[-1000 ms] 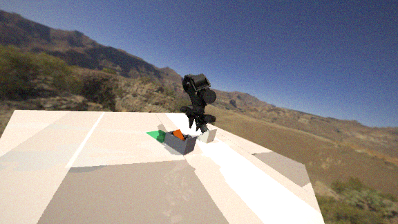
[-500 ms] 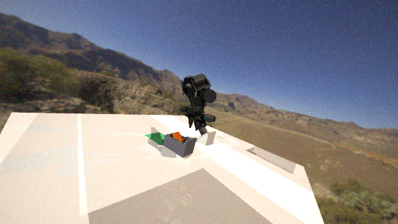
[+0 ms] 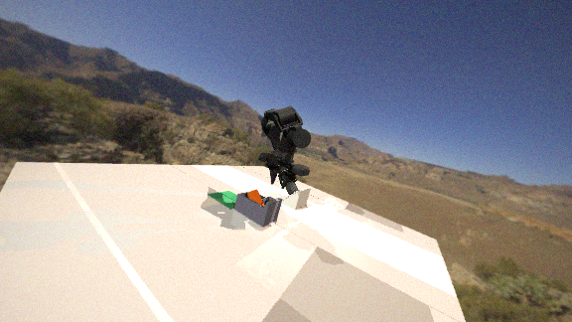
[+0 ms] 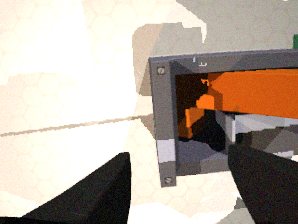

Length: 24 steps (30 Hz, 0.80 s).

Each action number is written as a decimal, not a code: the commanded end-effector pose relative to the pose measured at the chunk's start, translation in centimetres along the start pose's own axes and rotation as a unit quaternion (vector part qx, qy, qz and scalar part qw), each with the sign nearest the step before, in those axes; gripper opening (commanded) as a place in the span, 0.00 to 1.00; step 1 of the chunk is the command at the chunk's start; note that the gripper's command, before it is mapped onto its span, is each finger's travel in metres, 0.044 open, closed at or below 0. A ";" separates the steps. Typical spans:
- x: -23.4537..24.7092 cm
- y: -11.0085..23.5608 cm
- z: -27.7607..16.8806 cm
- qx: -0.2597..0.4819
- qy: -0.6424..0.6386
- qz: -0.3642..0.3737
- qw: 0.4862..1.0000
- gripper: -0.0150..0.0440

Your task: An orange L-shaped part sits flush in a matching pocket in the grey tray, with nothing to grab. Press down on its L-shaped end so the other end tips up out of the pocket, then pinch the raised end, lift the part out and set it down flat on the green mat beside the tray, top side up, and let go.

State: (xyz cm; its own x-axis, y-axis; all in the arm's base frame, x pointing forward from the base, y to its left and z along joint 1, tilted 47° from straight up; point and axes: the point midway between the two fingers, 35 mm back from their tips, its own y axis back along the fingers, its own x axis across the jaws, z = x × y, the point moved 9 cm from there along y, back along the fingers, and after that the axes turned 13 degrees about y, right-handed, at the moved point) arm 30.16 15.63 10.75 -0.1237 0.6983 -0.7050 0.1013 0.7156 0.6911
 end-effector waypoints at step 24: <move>-7.9 0.2 -0.5 0.004 -0.699 -0.006 0.715 0.73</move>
State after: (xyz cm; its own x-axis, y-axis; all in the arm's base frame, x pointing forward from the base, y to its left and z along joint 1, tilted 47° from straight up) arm 30.70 10.38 16.19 0.9754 0.0442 -0.2160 0.1197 0.7165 0.6872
